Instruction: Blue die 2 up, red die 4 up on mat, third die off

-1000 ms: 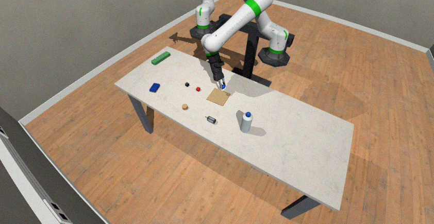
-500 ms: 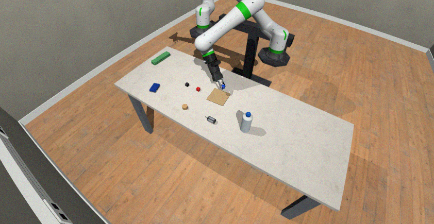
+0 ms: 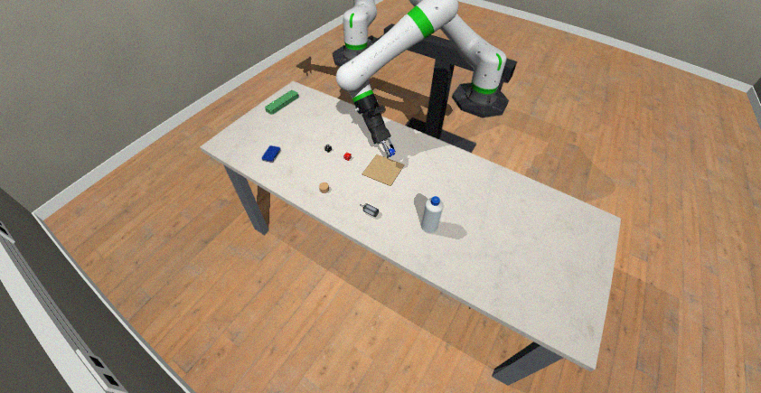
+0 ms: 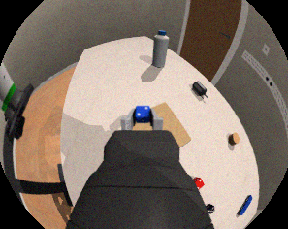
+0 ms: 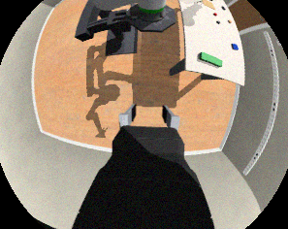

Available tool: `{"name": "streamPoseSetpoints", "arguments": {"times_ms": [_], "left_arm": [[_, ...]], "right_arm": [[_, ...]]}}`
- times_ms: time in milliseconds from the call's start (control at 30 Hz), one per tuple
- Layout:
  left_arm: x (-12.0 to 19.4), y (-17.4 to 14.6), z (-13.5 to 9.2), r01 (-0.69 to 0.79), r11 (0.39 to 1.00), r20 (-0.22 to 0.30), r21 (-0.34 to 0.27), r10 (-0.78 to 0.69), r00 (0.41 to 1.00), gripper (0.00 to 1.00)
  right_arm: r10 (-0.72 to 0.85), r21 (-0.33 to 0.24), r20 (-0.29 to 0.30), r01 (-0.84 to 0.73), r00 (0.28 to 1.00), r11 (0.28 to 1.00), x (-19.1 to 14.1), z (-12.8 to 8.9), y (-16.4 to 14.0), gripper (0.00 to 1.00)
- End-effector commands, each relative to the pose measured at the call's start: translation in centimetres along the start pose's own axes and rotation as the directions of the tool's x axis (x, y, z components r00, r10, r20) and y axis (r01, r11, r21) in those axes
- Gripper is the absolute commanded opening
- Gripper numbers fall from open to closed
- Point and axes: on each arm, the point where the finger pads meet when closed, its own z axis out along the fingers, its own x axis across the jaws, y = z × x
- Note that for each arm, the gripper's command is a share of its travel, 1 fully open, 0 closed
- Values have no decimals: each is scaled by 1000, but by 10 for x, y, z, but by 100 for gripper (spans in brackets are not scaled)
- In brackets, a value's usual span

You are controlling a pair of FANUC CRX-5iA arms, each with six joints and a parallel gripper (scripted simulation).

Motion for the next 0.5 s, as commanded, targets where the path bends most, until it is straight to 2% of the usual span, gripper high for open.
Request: {"name": "streamPoseSetpoints", "arguments": {"times_ms": [0,467], "left_arm": [[1,0,-1,1,1000,-1,-1,-1,1000,49],[1,3,2,1,1000,-1,-1,-1,1000,49]], "right_arm": [[0,-2,0,0,1000,1000,0,-1,0,100],[0,-2,0,0,1000,1000,0,-1,0,100]]}}
